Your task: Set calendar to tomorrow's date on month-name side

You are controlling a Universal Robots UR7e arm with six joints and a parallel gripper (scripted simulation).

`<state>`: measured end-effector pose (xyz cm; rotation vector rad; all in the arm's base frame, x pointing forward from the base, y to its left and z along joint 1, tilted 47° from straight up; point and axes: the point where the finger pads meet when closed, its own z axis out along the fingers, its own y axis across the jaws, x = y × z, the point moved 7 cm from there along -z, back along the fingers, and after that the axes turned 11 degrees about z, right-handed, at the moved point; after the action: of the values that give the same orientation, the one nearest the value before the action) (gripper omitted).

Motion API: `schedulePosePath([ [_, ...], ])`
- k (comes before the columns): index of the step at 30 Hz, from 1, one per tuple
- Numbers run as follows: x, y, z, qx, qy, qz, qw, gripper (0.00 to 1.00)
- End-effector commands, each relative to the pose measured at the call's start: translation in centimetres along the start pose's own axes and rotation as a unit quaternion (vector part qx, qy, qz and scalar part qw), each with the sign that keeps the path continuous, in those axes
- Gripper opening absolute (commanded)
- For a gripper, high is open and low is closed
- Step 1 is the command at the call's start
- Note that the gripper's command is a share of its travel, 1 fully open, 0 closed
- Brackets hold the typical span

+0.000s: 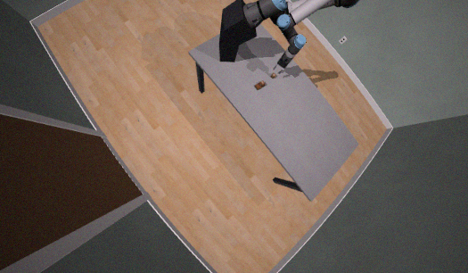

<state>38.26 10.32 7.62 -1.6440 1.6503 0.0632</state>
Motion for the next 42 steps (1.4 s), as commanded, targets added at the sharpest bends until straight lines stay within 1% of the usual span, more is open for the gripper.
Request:
schedulePosePath([
  [1,0.0,-0.03,-0.02,0.0,0.0,-0.003,1.0,1.0],
  [2,0.0,-0.03,-0.02,0.0,0.0,-0.003,1.0,1.0],
  [3,0.0,-0.03,-0.02,0.0,0.0,-0.003,1.0,0.9],
  [42,0.0,-0.03,0.02,0.0,0.0,-0.003,1.0,0.9],
])
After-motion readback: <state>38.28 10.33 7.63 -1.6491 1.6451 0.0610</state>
